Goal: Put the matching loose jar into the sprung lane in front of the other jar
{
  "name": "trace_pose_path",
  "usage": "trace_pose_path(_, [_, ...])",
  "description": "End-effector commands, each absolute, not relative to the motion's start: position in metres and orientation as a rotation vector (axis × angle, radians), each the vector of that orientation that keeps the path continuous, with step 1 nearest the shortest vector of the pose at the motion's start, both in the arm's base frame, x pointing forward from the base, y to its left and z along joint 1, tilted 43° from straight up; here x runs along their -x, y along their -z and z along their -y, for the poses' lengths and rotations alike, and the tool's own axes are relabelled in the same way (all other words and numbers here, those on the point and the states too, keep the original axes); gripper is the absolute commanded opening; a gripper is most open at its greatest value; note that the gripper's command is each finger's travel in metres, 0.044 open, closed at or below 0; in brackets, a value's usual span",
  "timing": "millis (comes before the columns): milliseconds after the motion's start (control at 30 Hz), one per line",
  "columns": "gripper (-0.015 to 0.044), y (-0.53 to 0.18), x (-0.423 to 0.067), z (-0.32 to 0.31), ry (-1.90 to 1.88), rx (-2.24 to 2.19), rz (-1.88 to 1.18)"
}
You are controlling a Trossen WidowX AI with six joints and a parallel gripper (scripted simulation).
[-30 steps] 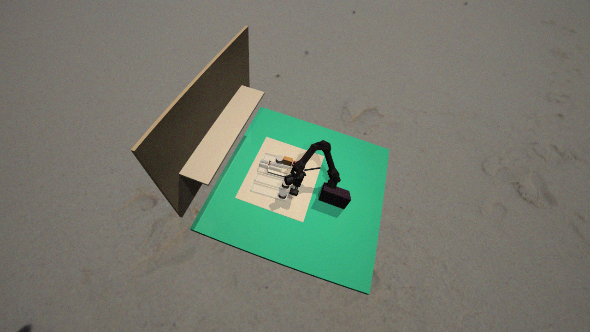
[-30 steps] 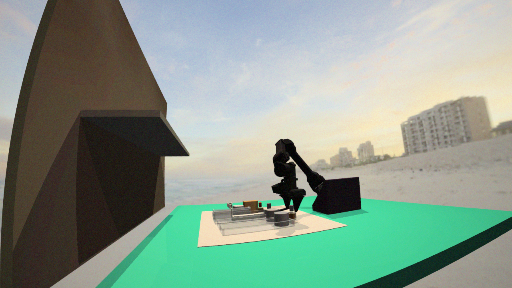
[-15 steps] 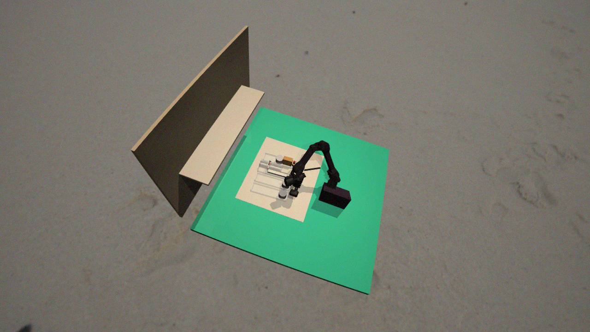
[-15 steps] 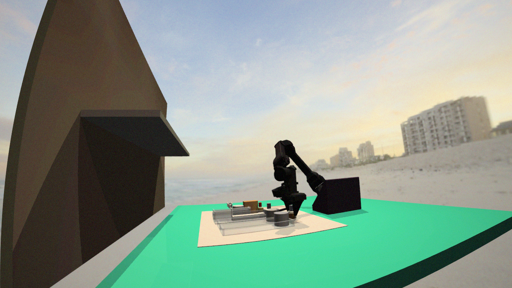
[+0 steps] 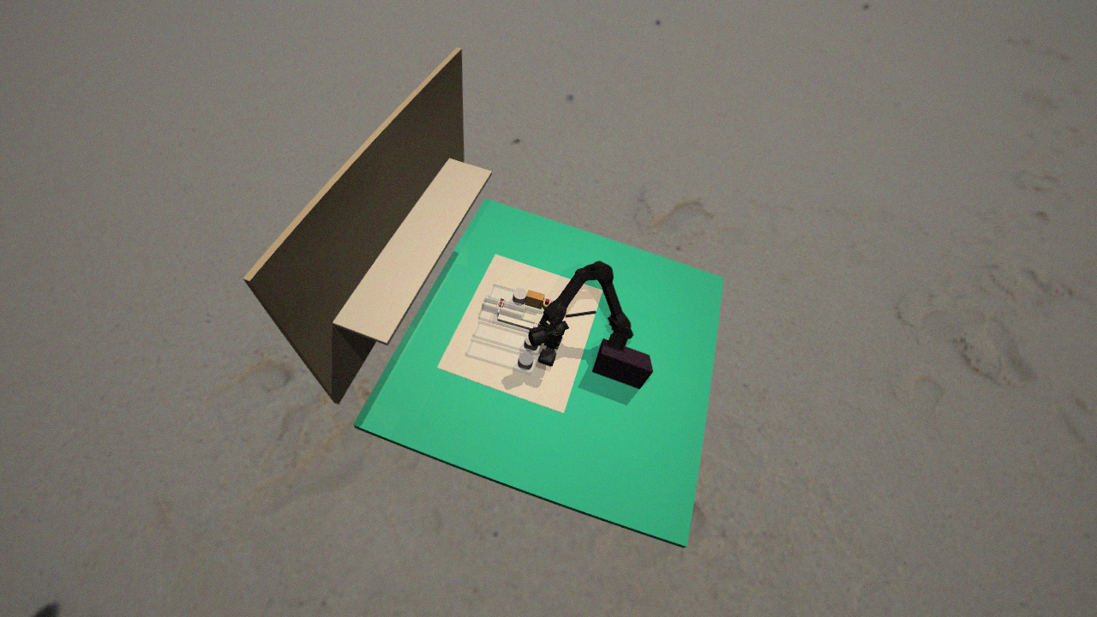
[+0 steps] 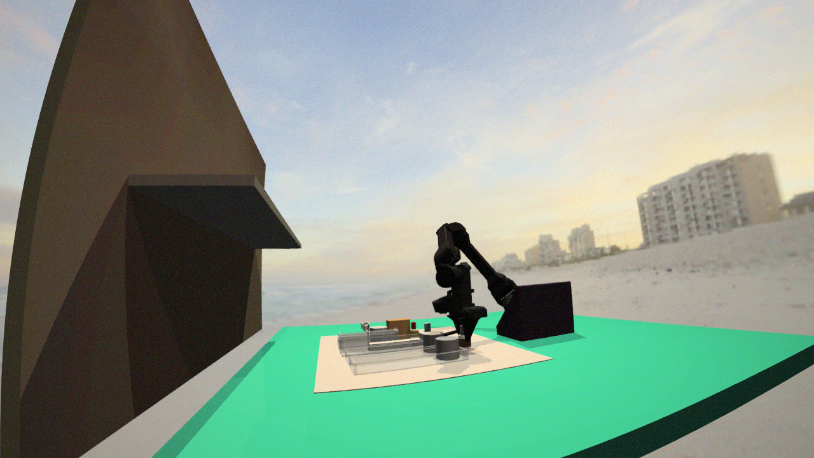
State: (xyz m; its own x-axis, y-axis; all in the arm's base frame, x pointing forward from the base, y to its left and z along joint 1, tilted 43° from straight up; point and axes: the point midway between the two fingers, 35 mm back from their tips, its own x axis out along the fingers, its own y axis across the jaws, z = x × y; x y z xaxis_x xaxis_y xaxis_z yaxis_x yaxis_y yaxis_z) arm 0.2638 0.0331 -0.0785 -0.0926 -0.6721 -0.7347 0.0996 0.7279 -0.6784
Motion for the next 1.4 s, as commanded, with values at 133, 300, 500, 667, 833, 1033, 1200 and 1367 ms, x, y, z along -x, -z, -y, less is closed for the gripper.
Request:
trace_pose_path(133, [0.0000, 0.048, -0.271, -0.065, 0.682, 0.478, -1.534])
trace_pose_path(300, [0.0000, 0.022, -0.272, -0.088, 0.678, 0.478, -1.534])
trace_pose_path(500, [0.0000, 0.004, -0.270, -0.102, 0.684, 0.479, -1.535])
trace_pose_path(667, [0.0000, -0.001, -0.277, -0.083, 0.670, 0.485, -1.540])
trace_pose_path(833, [0.0000, -0.009, -0.284, -0.055, 0.654, 0.496, -1.546])
trace_pose_path(1033, [0.0000, -0.018, -0.289, -0.020, 0.644, 0.514, -1.552])
trace_pose_path(1200, [0.0000, -0.026, -0.289, 0.009, 0.642, 0.532, -1.558])
trace_pose_path(1367, [0.0000, -0.025, -0.289, 0.014, 0.642, 0.534, -1.558])
